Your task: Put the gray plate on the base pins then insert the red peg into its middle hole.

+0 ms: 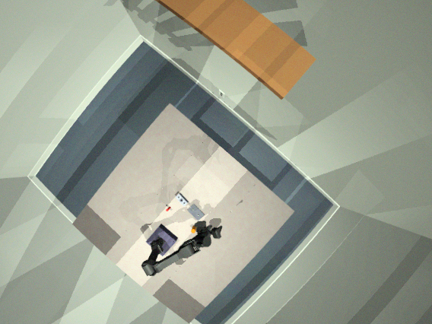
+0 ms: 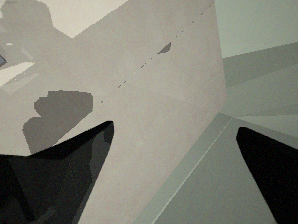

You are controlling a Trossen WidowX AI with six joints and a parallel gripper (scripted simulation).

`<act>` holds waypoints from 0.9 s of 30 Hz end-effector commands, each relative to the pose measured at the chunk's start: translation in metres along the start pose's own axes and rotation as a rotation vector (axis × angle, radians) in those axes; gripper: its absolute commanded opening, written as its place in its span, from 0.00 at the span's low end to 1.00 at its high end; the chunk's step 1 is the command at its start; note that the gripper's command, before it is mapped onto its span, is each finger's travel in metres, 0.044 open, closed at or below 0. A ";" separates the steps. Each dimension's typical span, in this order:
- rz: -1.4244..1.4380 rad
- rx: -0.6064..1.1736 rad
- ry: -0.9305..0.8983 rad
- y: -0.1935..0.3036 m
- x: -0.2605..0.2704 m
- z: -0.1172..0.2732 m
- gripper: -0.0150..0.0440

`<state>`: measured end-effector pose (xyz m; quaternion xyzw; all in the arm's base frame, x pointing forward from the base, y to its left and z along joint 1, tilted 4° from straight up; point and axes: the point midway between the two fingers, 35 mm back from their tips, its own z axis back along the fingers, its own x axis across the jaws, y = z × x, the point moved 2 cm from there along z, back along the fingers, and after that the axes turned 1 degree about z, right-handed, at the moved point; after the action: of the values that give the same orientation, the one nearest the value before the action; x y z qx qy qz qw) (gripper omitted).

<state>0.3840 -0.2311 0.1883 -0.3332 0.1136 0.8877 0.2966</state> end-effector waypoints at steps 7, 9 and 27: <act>0.173 -0.161 -0.305 -0.112 0.068 0.008 1.00; 0.220 -0.180 -0.403 -0.138 0.091 0.017 1.00; 0.427 -0.160 -0.752 -0.210 0.179 0.060 1.00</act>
<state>0.3718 0.0397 0.1251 0.0125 -0.0057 0.9950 0.0993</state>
